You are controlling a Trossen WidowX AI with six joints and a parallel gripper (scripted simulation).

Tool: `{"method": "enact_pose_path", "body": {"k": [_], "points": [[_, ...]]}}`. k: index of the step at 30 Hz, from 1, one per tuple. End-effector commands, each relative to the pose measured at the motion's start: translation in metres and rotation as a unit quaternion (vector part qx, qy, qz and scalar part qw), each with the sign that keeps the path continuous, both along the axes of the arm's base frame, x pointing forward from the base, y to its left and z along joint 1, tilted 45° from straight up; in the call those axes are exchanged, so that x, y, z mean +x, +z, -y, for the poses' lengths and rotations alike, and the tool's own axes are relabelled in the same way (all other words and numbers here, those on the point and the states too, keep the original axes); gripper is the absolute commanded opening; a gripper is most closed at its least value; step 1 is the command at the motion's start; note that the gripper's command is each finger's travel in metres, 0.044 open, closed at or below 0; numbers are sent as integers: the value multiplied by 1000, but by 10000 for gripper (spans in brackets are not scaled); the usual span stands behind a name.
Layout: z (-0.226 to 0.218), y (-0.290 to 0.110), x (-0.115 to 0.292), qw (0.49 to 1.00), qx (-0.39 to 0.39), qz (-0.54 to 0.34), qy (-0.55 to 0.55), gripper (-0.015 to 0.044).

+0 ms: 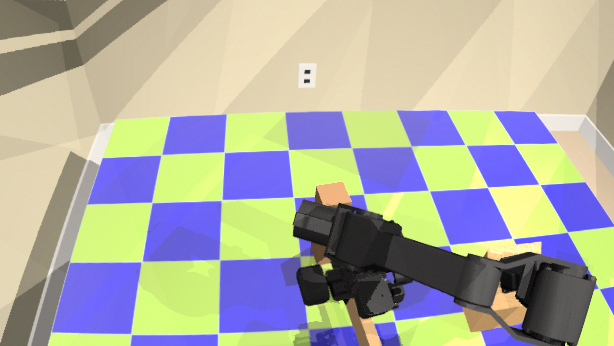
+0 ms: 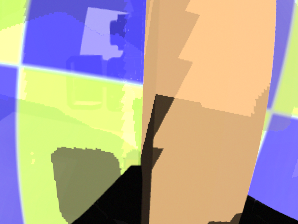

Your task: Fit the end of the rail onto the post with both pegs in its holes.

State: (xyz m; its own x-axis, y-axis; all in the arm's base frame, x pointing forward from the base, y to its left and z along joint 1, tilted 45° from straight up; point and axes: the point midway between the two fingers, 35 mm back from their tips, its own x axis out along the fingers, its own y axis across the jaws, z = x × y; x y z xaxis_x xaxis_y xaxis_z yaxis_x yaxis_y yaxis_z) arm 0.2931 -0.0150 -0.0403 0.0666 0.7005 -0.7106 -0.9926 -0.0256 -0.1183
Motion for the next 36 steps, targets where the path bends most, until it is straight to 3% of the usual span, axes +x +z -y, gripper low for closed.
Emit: {"method": "enact_pose_path", "body": {"k": [1,17,33,36], "points": [[4,0,2,1000,-1,3,-3,0],[7,-3,2,1000,-1,3,-3,0],[3,-3,0,1000,0,0,0,420],[3,-3,0,1000,0,0,0,440]]}}
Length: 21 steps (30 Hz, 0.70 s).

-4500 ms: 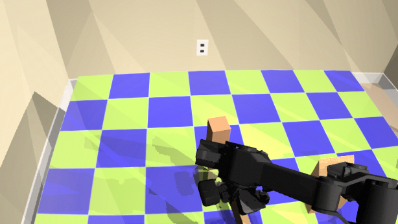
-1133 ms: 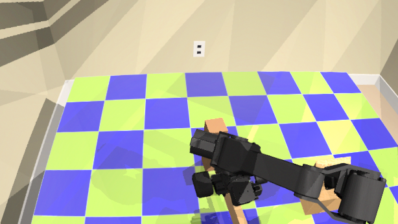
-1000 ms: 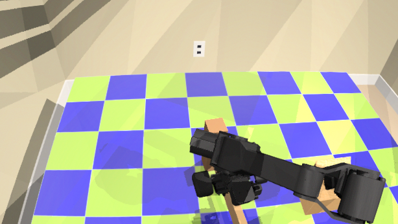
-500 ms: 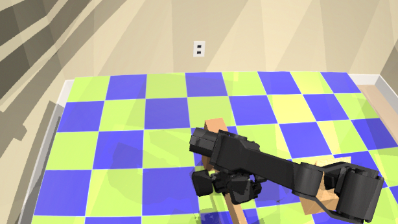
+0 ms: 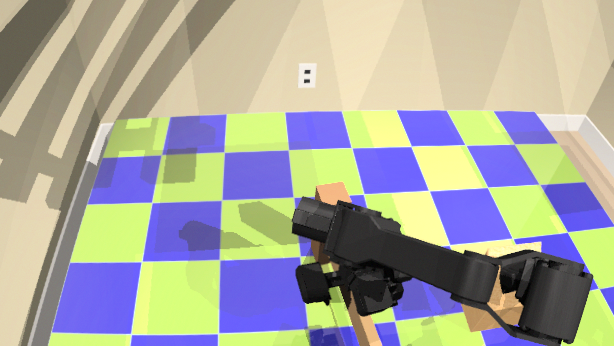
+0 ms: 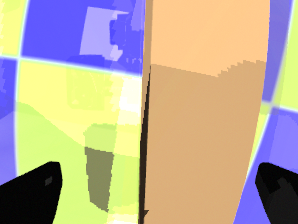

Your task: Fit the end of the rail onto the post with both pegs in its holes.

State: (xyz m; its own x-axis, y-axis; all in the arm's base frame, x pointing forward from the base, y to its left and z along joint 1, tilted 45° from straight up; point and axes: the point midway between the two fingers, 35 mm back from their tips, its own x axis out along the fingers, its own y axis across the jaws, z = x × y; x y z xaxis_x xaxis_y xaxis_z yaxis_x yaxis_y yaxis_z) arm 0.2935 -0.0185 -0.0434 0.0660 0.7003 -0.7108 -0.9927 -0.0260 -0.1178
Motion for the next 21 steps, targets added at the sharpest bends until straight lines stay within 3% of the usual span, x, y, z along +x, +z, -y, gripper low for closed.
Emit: {"method": "enact_pose_path", "body": {"k": [1,8,21], "points": [[0,0,0,1000,0,0,0,440],[0,42,-5,1000,-1,3,-3,440],[0,42,-5,1000,-1,3,-3,440]]}}
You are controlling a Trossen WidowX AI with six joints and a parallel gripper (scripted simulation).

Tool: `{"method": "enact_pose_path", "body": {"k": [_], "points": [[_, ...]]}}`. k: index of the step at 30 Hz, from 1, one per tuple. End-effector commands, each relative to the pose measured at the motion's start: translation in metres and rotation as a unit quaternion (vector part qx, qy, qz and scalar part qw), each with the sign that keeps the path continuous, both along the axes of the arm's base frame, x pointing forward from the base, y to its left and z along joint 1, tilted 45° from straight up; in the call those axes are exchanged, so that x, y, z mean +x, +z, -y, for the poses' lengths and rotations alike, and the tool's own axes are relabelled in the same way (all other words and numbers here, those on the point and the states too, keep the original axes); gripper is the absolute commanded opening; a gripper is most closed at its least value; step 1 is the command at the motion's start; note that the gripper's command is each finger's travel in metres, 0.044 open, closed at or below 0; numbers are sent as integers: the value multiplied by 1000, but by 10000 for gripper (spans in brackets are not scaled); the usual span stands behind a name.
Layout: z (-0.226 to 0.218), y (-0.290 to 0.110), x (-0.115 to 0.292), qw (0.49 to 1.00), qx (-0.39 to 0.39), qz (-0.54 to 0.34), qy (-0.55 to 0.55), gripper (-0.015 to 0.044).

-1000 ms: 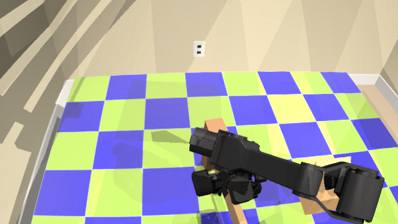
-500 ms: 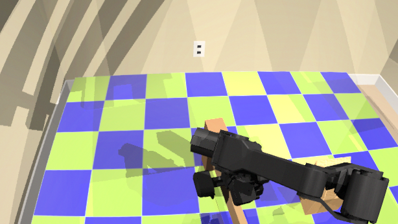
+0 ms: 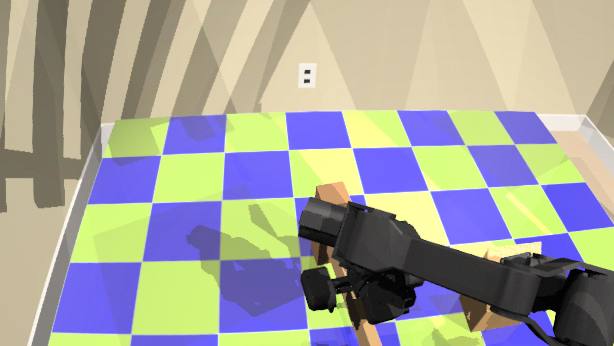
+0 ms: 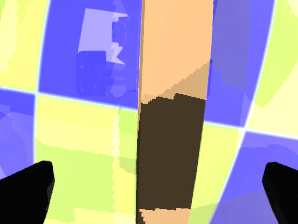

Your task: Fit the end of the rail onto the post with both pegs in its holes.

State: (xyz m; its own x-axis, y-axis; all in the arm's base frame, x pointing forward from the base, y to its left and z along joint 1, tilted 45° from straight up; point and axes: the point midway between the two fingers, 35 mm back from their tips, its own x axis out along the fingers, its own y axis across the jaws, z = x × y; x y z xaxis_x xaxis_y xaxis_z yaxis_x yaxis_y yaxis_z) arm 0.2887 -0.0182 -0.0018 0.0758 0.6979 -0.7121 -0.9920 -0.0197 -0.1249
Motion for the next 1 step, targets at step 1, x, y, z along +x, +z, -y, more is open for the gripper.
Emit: {"method": "enact_pose_path", "body": {"k": [1], "points": [[0,0,-1,1000,1,-1,1,440]]}}
